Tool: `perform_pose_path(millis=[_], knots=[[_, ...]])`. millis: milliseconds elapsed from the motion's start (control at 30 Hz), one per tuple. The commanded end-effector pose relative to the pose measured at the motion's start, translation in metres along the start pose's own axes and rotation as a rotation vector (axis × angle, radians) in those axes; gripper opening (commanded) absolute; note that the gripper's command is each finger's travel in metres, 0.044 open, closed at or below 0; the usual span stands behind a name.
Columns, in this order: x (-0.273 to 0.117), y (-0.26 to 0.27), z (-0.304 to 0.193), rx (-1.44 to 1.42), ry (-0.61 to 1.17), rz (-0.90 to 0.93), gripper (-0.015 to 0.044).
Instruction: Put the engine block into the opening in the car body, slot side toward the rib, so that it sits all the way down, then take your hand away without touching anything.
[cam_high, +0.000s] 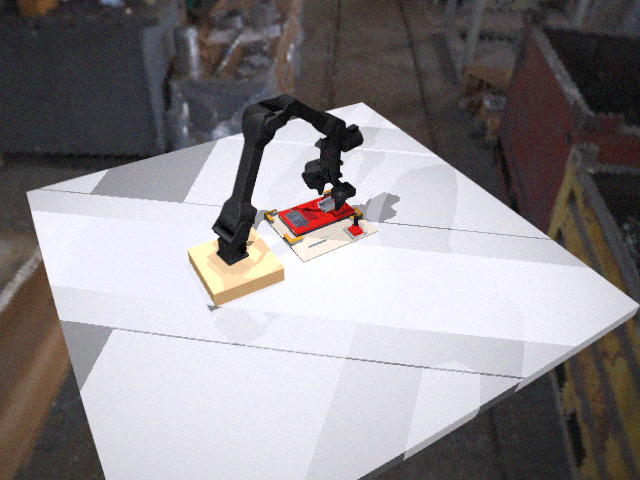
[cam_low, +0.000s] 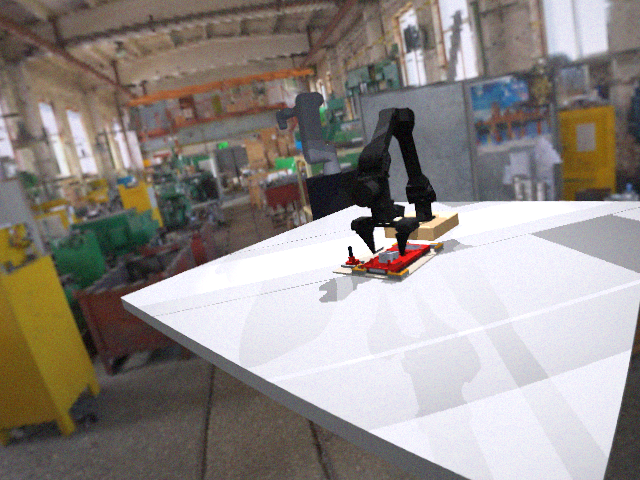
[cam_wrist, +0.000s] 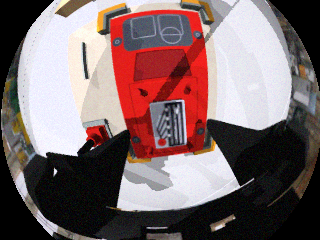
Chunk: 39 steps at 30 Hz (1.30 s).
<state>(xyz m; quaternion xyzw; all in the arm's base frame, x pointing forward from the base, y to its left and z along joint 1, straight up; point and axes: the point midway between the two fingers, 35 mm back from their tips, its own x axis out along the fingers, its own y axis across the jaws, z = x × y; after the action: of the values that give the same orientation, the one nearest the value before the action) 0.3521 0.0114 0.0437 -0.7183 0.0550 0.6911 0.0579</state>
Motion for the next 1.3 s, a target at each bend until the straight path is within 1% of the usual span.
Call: perform_pose_path(millis=[0,167,267,467,1033,1267], knots=[[0.000,0.000,0.000,0.000,0.000,-0.001,0.0440],[0.000,0.000,0.000,0.000,0.000,-0.001,0.0440],[-0.013,0.000,0.001,0.001,0.002,-0.003,0.0440],[-0.013,0.000,0.001,0.001,0.002,-0.003,0.0440],[-0.013,0.000,0.001,0.001,0.002,-0.003,0.0000],[-0.013,0.000,0.001,0.001,0.002,-0.003,0.0000]])
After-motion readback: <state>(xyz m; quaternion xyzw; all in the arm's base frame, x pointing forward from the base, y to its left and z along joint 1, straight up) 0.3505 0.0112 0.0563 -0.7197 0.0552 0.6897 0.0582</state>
